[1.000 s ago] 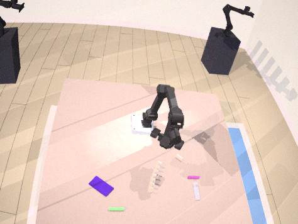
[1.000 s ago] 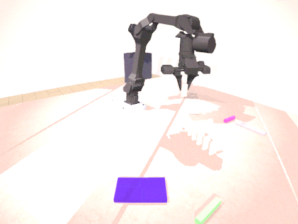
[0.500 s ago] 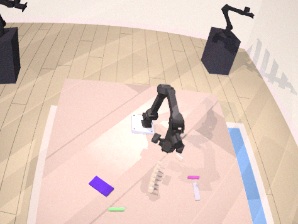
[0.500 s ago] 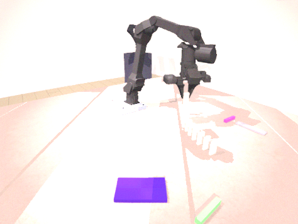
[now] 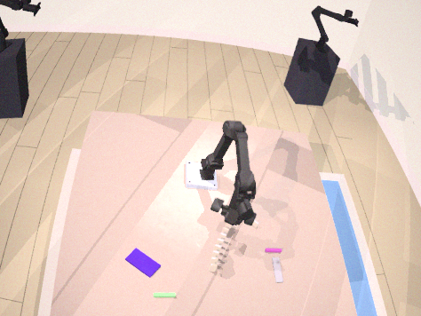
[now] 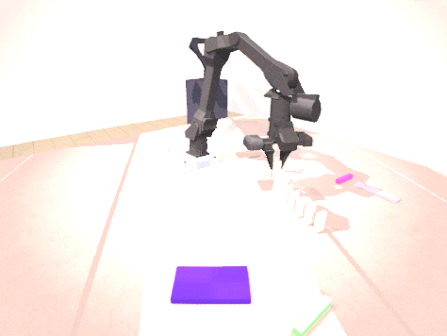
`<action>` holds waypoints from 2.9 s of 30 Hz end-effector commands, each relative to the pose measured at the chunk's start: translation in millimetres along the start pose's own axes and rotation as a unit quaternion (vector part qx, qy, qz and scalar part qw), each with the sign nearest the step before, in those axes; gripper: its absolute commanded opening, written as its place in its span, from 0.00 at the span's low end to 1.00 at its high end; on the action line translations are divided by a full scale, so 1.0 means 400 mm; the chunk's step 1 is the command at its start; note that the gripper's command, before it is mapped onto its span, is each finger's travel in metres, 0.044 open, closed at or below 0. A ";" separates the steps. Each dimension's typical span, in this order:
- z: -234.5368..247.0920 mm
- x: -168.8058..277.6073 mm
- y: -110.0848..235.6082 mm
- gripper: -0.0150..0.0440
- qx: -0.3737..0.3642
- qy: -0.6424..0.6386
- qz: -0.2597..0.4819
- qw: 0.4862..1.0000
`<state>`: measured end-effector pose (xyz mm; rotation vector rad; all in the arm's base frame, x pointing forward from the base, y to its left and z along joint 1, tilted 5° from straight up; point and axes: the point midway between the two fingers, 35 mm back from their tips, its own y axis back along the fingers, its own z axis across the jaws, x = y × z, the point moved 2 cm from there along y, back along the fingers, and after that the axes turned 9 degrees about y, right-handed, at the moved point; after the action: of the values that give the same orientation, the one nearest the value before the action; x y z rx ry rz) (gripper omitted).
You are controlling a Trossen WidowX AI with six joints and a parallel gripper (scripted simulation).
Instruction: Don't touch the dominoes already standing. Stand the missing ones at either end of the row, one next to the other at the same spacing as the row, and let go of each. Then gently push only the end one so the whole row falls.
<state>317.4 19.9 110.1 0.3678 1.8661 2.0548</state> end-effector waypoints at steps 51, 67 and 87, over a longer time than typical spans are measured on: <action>0.148 0.060 0.182 1.00 -0.001 0.277 0.001 0.961; 0.313 0.177 0.022 1.00 -0.006 0.584 -0.001 0.811; 0.316 0.177 -0.119 1.00 -0.006 0.584 0.000 0.811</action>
<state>308.9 168.0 77.3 -1.2018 2.3509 2.5021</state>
